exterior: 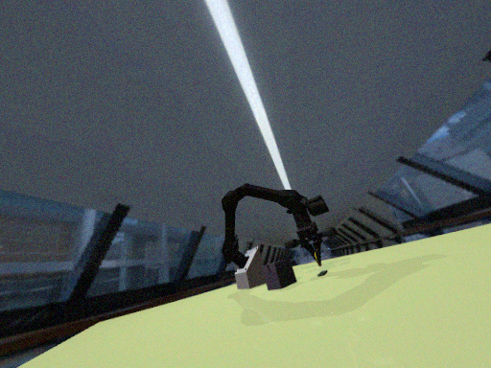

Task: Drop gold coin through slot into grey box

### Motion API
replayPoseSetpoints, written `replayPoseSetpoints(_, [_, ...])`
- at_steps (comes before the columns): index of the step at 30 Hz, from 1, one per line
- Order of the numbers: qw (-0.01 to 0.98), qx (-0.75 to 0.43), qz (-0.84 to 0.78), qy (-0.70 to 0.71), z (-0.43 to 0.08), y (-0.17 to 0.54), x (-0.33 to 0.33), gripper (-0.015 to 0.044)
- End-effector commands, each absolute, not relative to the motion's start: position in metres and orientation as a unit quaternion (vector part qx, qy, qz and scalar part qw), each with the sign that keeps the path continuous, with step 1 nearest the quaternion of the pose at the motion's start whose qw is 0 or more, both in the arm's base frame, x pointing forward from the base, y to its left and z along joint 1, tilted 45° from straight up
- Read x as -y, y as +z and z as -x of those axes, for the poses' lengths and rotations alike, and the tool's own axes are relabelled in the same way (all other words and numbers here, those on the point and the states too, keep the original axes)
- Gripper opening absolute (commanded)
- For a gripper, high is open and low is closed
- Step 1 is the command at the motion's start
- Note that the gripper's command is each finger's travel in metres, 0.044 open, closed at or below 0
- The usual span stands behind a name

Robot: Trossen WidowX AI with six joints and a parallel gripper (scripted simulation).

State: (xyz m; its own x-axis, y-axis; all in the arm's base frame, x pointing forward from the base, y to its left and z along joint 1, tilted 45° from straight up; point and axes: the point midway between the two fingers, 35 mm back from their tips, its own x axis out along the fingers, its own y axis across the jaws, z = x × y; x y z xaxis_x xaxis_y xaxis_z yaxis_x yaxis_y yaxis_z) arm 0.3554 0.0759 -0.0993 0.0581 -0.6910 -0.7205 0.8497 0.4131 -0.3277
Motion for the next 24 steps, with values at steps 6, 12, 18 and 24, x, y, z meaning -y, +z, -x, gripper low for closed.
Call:
replayPoseSetpoints(6, [0.721,-0.428,-0.102,-0.535,-0.358,-0.081,-0.093,0.0])
replayPoseSetpoints(12, [0.72,-0.426,-0.103,-0.538,-0.356,-0.07,-0.103,0.0])
replayPoseSetpoints(18, [0.719,-0.425,-0.105,-0.541,-0.354,-0.058,-0.114,0.0])
replayPoseSetpoints(24, [0.718,-0.423,-0.105,-0.543,-0.352,-0.048,-0.123,0.0])
